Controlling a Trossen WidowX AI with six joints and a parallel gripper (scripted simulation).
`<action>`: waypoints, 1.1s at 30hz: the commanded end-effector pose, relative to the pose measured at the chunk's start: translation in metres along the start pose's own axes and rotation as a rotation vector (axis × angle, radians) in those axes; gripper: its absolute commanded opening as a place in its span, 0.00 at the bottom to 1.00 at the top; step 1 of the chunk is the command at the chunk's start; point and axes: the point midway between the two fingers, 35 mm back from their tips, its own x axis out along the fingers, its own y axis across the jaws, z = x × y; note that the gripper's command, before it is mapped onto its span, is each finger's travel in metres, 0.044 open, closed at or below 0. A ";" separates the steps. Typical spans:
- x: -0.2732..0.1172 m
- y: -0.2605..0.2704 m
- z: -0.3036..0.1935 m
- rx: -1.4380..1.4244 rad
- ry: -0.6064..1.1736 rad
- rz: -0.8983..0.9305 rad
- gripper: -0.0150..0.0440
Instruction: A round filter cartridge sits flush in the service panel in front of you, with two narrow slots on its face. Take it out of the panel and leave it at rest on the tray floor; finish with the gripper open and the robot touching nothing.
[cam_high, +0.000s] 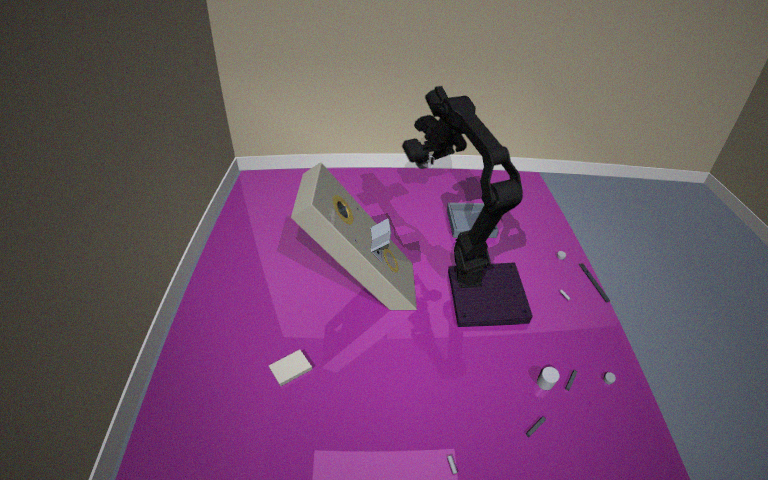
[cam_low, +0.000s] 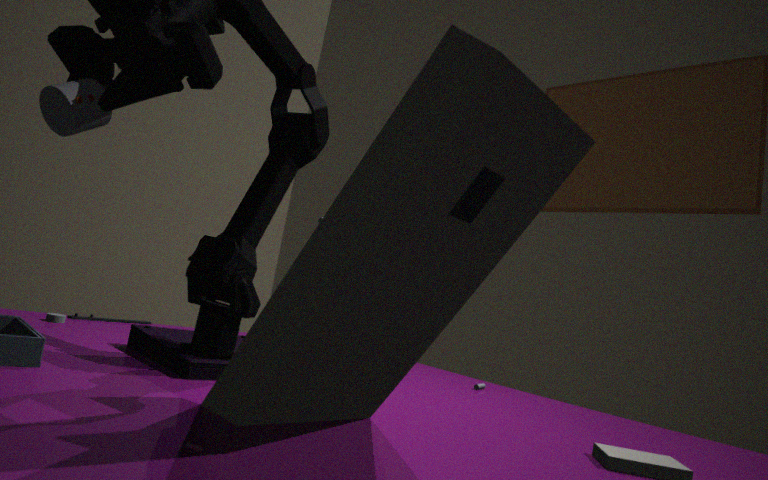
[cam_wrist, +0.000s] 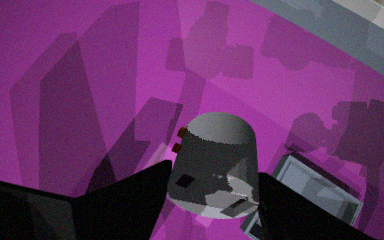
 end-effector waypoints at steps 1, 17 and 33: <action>0.002 -0.005 0.000 0.024 -0.003 -0.015 0.25; 0.052 -0.083 -0.032 0.264 -0.004 -0.164 0.25; 0.089 -0.154 -0.099 0.516 -0.004 -0.316 0.25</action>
